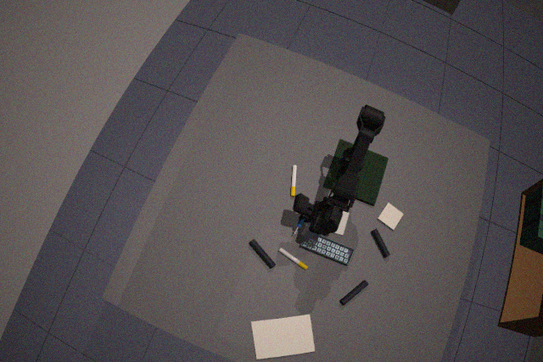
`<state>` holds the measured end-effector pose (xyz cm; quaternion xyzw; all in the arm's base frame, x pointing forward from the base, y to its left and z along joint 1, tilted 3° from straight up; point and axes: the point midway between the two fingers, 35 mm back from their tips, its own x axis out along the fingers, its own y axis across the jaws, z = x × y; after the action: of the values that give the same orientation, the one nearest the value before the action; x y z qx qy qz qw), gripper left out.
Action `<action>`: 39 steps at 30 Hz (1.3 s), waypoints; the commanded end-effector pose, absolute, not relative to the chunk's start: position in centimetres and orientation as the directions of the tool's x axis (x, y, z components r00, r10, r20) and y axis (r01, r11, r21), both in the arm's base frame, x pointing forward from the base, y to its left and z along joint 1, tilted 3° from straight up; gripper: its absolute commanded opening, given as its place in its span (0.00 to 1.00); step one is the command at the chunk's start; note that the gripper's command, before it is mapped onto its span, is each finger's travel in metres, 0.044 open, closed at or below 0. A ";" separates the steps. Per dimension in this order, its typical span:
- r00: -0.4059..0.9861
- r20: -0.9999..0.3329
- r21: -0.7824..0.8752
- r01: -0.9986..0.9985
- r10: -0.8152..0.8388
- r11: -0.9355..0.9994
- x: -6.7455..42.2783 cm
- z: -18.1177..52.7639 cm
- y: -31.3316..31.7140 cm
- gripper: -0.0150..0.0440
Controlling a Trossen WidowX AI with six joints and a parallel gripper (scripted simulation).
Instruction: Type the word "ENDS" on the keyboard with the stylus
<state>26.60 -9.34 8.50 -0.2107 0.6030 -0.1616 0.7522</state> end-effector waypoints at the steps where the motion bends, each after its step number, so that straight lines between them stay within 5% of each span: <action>1: 0.199 -0.822 -0.567 -0.196 -0.533 0.800 26.9 8.7 -8.3 0.25; 10: 0.185 -0.760 -0.590 -0.599 -0.623 0.542 27.6 9.4 -5.8 0.25; 20: 0.225 -0.655 -0.439 -0.890 -0.721 0.121 28.6 10.8 -2.7 0.25; 32: 0.351 -0.495 -0.054 -0.925 -0.795 -0.375 29.7 12.8 1.9 0.25; 39: 0.371 -0.474 0.003 -0.906 -0.799 -0.423 29.8 13.1 2.5 0.25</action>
<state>29.77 2.38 12.98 -0.8136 0.5249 0.2044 0.1444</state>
